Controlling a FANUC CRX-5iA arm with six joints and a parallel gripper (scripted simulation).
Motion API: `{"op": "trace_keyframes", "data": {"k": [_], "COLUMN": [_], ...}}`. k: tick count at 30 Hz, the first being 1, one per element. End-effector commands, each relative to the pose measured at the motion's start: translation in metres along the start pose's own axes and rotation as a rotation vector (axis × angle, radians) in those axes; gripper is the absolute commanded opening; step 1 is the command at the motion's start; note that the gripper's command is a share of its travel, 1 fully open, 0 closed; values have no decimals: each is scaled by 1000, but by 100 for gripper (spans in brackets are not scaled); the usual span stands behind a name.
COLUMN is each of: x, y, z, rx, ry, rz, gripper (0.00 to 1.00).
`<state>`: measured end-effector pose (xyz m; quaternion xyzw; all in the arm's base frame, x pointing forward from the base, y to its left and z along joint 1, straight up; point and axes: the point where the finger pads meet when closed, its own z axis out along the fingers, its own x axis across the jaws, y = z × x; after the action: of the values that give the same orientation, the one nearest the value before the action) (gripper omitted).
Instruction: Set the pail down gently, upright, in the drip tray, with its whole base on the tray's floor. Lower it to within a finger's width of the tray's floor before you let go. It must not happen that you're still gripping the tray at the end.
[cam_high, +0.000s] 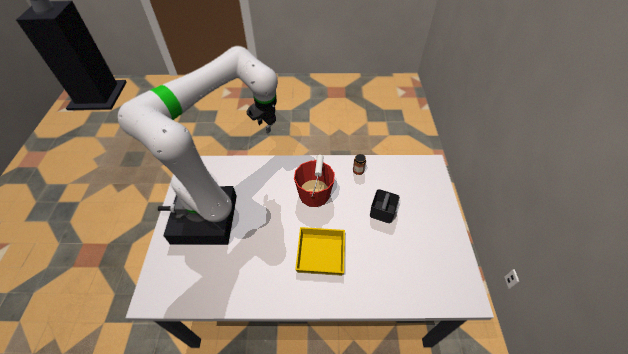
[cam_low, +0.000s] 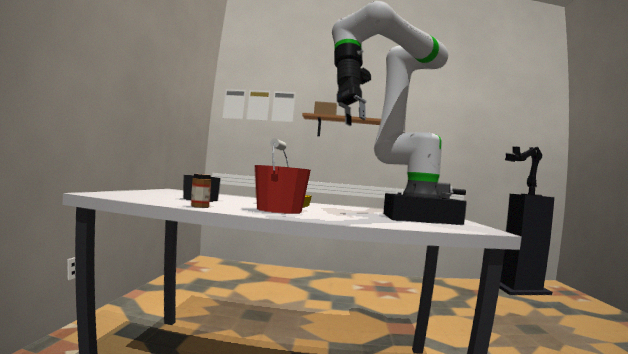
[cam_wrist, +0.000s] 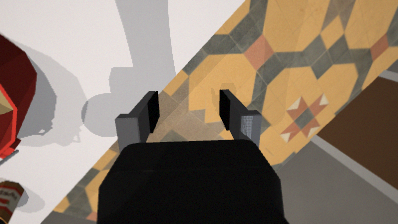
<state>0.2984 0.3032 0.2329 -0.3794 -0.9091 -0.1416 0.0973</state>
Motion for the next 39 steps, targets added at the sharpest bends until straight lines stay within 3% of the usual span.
{"op": "trace_keyframes", "data": {"k": [1,10,12,13,27,32,39], "x": [-35,-116,-116,-142,-274,-289,-290], "y": [18,45,45,51,65,65,65], "z": [-8,-25,-25,-31,-62,-65,-65], "rx": [18,77,77,101,259,279,280], "ry": [-37,-124,-124,-146,-215,-217,-217], "rz": [-101,-298,-298,-358,-639,-668,-670], "gripper": [100,100,100,100,100,100,100]}}
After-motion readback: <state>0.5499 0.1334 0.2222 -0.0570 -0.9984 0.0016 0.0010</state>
